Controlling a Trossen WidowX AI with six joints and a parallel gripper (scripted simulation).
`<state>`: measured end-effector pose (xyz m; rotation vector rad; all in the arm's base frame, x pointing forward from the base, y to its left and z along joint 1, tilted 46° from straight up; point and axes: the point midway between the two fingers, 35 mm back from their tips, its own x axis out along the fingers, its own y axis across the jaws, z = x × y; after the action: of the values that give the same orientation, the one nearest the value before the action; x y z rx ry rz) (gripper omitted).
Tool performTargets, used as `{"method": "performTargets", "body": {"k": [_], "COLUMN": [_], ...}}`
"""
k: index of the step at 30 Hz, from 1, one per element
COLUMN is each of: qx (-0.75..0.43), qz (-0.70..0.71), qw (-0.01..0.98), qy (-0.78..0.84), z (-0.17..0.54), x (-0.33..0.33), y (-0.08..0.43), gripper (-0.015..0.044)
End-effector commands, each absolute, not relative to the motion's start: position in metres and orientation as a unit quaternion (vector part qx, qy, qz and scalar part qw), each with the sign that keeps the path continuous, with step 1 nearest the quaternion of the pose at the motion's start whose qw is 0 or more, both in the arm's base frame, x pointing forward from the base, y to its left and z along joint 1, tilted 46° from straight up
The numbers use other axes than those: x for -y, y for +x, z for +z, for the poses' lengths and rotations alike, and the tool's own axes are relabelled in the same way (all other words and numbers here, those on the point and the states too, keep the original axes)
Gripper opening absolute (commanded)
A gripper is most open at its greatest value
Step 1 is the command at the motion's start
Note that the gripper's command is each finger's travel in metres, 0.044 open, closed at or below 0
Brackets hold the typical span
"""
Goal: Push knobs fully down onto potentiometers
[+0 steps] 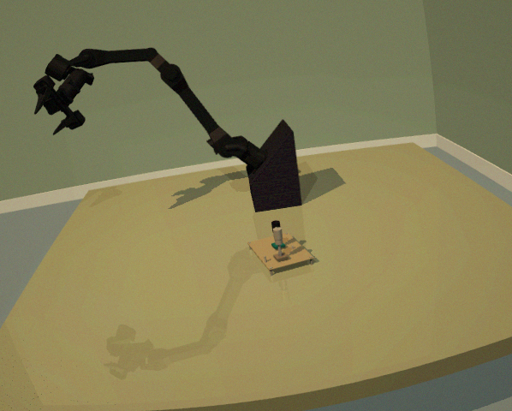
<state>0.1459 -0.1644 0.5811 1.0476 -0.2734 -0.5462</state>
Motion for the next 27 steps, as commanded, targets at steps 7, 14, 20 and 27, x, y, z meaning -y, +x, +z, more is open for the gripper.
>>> {"method": "performTargets", "body": {"k": [7,14,20,27], "qx": [0.111,0.066,0.019,-0.039], "qz": [-0.253,-0.263,-0.274,-0.275], "qw": [0.816,0.806,0.798,0.788], "qy": [0.508,0.526,0.536,0.549], "z": [0.570,0.542,0.512,0.478], "x": [0.176,0.200,0.215,0.220], "y": [0.161,0.189,0.218,0.254], "gripper": [0.0216,0.0032,0.0000,0.0000]}}
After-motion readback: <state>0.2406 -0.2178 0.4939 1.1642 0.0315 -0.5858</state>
